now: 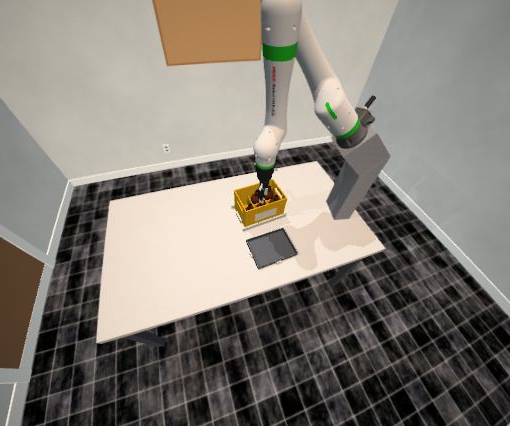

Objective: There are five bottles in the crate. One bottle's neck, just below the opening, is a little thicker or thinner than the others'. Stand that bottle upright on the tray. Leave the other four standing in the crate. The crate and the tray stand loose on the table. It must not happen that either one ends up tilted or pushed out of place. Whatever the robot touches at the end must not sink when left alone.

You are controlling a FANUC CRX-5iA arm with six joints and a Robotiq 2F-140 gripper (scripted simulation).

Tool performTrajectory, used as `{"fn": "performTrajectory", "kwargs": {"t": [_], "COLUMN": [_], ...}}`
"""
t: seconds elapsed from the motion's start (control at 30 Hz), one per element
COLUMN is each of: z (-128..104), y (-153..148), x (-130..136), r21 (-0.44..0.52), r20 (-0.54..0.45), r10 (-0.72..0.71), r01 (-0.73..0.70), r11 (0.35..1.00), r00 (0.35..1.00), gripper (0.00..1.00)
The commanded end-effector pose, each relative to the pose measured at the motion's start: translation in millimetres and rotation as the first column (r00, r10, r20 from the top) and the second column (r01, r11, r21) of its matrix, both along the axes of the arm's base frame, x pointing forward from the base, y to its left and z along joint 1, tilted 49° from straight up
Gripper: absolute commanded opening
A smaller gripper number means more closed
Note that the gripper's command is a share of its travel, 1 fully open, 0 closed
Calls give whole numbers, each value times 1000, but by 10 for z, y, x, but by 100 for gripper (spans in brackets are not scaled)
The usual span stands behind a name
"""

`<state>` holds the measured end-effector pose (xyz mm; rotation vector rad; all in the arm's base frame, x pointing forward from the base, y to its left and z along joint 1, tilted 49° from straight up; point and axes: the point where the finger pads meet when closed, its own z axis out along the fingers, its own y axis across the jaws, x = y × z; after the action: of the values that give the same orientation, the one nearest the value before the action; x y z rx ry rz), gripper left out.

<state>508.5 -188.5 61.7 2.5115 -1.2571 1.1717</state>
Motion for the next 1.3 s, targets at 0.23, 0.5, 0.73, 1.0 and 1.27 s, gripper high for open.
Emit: {"fn": "performTrajectory", "kwargs": {"t": [0.23, 0.5, 0.73, 1.0, 1.27], "z": [1, -1, -17, -45, -103], "y": [-6, -7, -14, -27, -52], "x": [-2, 0, 16, 47, 107], "r21": [51, 51, 51, 51, 51], "r20": [100, 100, 100, 100, 100], "r10": [99, 99, 99, 99, 99], "r01": [-104, -104, -104, -104, -104], "r11": [993, 993, 993, 993, 993], "r00": [990, 990, 990, 990, 990], "gripper": [44, 44, 44, 44, 44]}}
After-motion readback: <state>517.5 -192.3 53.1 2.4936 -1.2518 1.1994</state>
